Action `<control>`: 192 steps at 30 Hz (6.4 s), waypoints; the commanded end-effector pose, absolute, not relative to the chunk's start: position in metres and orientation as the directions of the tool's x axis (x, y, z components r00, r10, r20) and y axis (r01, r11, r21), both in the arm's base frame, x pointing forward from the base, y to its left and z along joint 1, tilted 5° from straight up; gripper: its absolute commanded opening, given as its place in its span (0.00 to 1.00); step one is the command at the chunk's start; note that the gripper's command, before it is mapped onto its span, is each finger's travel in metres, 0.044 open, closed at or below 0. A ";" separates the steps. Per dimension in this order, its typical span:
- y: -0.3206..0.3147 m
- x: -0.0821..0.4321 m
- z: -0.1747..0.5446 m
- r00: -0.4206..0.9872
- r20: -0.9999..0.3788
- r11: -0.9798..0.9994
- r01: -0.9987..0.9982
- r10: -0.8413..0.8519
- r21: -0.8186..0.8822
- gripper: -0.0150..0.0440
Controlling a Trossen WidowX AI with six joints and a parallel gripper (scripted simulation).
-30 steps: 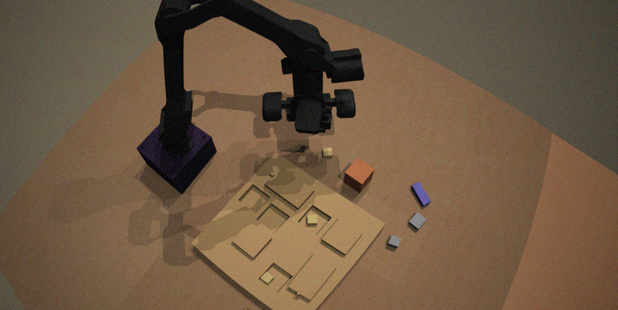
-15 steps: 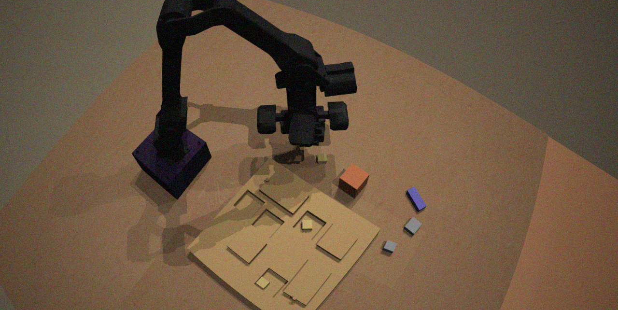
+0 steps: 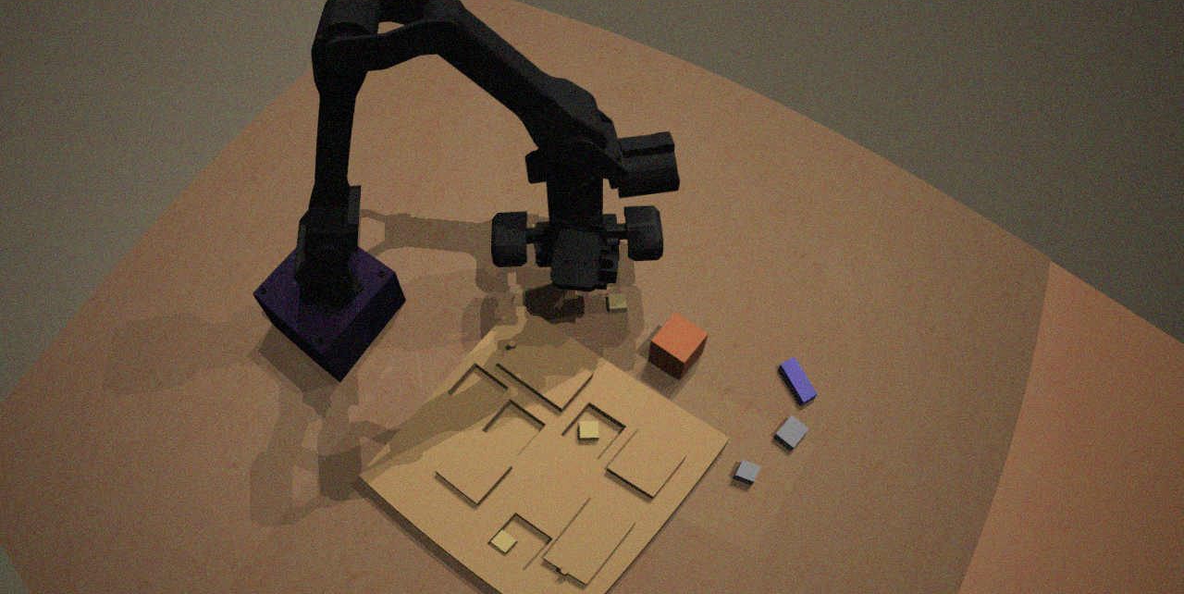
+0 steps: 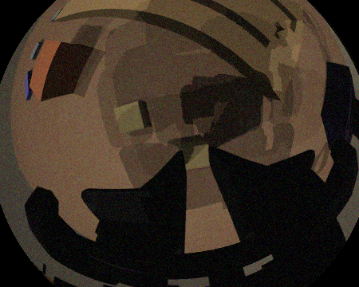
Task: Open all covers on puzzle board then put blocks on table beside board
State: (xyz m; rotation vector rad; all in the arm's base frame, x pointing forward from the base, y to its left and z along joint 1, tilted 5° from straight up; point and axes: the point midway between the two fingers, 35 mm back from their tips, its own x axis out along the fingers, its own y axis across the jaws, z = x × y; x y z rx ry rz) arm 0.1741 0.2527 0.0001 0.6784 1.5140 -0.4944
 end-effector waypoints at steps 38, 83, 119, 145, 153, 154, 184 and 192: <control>0.243 0.172 0.076 0.020 -0.994 0.725 0.682 0.110 0.094 1.00; 0.086 0.320 0.064 0.027 -0.996 0.955 0.285 0.081 0.085 0.25; -0.056 0.358 0.047 0.039 -0.996 0.991 -0.114 0.078 0.073 0.25; -0.052 0.361 -0.005 0.039 -0.996 0.991 -0.114 0.078 0.074 0.25; -0.052 0.362 -0.007 0.039 -0.996 0.991 -0.114 0.078 0.074 0.25; -0.052 0.362 -0.007 0.039 -0.996 0.991 -0.114 0.078 0.074 0.25; -0.040 0.374 -0.007 0.040 -0.996 0.892 0.443 0.080 0.089 0.25; -0.041 0.374 0.002 0.040 -0.996 0.380 0.923 0.080 0.067 0.25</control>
